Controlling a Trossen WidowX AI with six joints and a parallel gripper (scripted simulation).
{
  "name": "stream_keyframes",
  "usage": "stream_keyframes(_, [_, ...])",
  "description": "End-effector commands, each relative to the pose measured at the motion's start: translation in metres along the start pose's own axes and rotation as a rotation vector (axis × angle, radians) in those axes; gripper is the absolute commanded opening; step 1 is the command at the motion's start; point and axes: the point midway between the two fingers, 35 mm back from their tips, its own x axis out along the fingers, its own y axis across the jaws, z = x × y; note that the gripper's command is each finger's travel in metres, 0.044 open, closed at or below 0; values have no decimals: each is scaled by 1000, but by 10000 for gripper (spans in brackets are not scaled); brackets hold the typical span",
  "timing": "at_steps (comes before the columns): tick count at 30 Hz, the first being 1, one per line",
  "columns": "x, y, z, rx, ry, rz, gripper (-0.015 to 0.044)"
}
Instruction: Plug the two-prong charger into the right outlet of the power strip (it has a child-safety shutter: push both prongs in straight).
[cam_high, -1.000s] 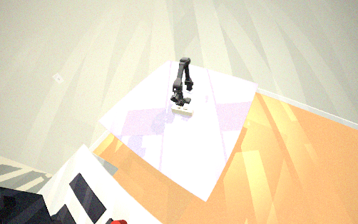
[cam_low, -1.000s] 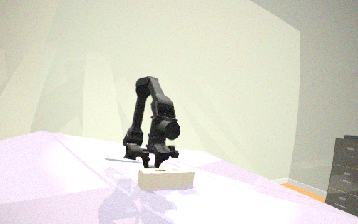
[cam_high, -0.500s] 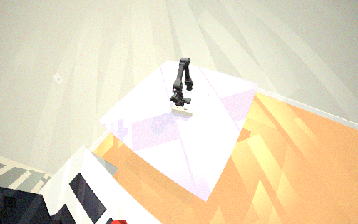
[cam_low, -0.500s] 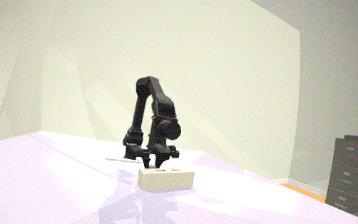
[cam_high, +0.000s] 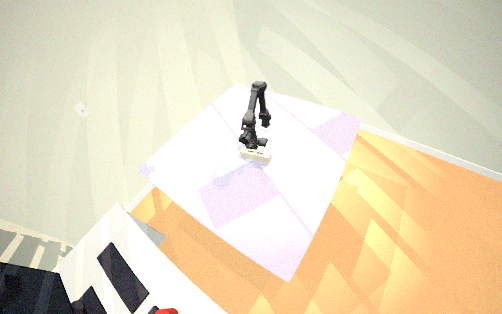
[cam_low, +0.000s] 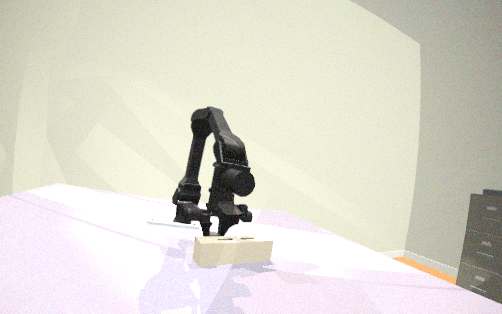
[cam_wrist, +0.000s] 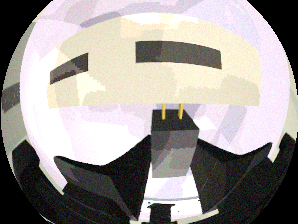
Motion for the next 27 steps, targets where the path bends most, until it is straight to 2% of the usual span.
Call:
stream_keyframes(1, [0, 1, 1, 4, 0, 4, 0])
stream_keyframes(27, [-1, 1, 8, 4, -1, 4, 0])
